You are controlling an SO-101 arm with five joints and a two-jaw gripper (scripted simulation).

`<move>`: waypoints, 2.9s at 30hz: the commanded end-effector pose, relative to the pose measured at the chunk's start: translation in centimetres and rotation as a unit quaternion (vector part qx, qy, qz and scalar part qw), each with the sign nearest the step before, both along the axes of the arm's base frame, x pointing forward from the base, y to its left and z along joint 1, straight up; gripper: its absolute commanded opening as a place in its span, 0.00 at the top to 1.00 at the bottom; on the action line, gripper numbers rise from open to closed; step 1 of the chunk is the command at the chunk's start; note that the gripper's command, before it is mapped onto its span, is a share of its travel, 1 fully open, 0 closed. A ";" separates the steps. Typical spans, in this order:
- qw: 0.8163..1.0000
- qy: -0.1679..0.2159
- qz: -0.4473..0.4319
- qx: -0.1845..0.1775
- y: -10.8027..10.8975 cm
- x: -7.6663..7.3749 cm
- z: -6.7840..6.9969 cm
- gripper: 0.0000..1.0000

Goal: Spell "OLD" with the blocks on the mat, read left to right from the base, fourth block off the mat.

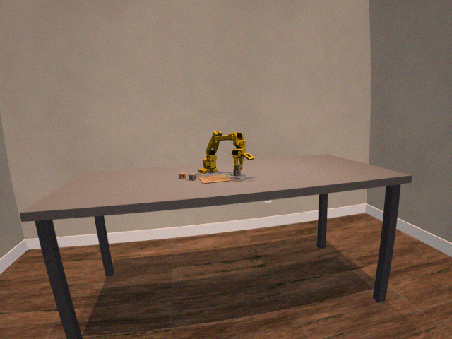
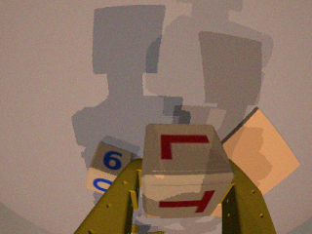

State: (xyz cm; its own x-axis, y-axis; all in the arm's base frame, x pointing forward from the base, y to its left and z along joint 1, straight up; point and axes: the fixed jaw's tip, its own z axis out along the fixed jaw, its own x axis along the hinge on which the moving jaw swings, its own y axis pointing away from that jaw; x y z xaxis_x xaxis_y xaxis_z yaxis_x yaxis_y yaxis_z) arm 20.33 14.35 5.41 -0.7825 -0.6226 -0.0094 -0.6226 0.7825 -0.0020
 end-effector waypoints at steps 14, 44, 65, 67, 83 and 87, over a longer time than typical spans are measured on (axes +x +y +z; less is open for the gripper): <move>0.998 -0.033 -0.051 0.026 0.6 0.6 1.7 1.00; 0.997 -0.035 -0.057 0.028 0.6 0.6 1.8 1.00; 0.998 -0.025 -0.057 0.021 0.6 0.6 0.9 1.00; 0.998 -0.025 -0.057 0.021 0.6 0.6 0.8 1.00; 0.998 -0.025 -0.057 0.021 0.6 0.6 0.2 1.00; 0.998 -0.025 -0.057 0.021 0.7 0.6 0.1 1.00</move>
